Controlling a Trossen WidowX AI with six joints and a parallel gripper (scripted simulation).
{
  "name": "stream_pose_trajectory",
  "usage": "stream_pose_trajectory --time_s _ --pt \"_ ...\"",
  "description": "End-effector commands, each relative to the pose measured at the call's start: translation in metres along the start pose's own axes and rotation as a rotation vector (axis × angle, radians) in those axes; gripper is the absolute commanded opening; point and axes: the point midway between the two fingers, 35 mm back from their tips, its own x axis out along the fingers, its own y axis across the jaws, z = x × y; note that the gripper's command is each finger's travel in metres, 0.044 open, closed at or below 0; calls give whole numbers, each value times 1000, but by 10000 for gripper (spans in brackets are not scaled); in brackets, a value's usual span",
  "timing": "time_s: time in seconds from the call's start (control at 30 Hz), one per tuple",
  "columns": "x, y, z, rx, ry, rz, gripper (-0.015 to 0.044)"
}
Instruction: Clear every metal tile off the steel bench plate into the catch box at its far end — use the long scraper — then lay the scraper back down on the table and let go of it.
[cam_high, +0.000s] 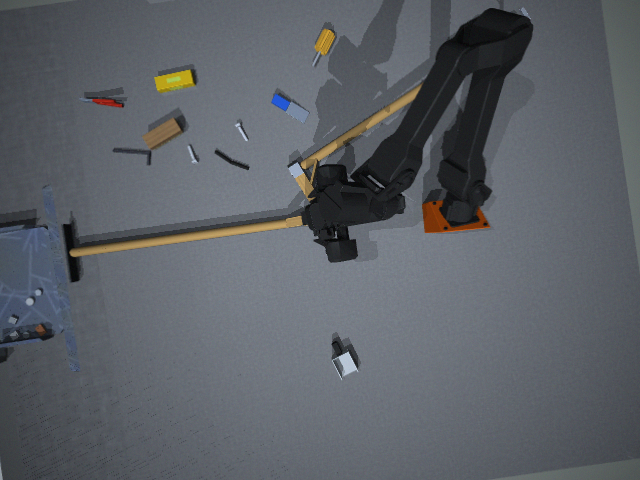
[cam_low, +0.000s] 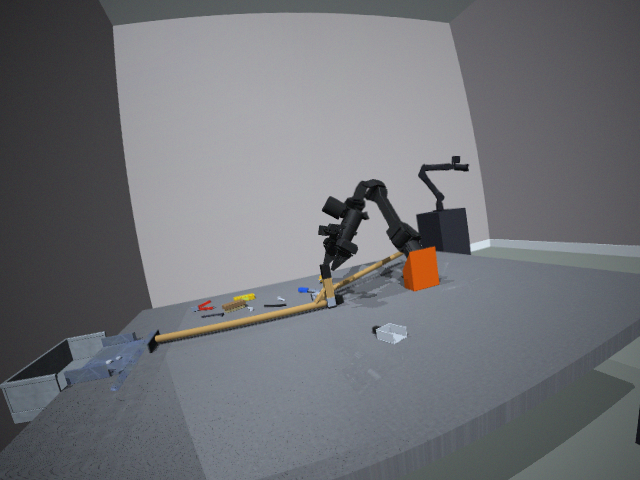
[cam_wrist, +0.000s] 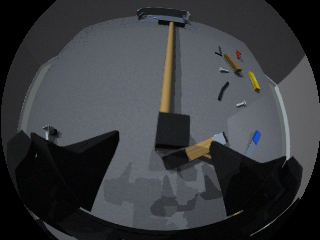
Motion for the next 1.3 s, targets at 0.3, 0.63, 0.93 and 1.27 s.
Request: stream_pose_trajectory --time_s 0.3,0.63,0.93,1.27 --pt "21 0 -1 -6 1 2 440" --pt "37 -1 -1 -7 -2 -1 440" --pt "51 -4 -3 -9 -7 -7 440" --pt "47 -3 -2 -2 -6 -8 177"
